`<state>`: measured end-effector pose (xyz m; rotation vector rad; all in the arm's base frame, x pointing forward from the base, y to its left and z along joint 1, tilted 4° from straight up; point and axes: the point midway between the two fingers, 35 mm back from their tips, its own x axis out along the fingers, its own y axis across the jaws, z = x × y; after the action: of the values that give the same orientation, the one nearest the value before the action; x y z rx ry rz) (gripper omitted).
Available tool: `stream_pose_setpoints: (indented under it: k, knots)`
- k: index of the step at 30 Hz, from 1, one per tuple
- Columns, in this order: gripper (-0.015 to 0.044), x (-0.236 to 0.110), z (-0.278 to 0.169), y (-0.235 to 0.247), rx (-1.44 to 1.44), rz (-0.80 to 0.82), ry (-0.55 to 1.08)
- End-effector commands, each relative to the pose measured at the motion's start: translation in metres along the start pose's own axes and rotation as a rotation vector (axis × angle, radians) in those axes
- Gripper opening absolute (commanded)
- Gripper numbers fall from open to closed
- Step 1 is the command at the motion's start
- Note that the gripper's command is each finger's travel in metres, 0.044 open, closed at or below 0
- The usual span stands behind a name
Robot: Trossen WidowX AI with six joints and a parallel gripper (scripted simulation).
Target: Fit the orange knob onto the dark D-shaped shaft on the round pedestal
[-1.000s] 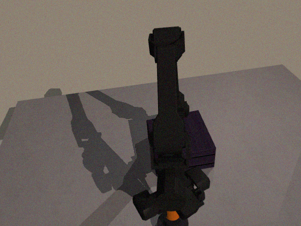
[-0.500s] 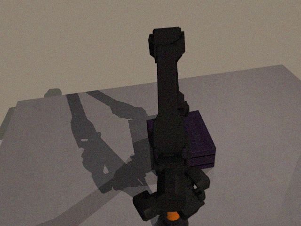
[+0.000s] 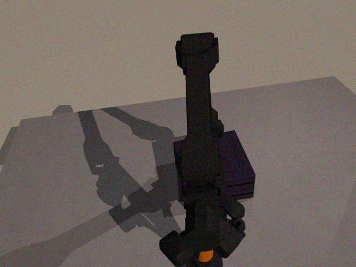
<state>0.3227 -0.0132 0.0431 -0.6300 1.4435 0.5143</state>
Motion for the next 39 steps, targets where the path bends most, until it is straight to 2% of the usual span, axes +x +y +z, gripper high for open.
stream_pose_setpoints:
  k: [1,39]
  knots:
    - [0.0000,0.0008,0.0005,0.0004,-0.010,0.001,-0.004]
    - [0.0000,-0.0012,-0.0003,0.0012,-0.010,0.002,-0.004]
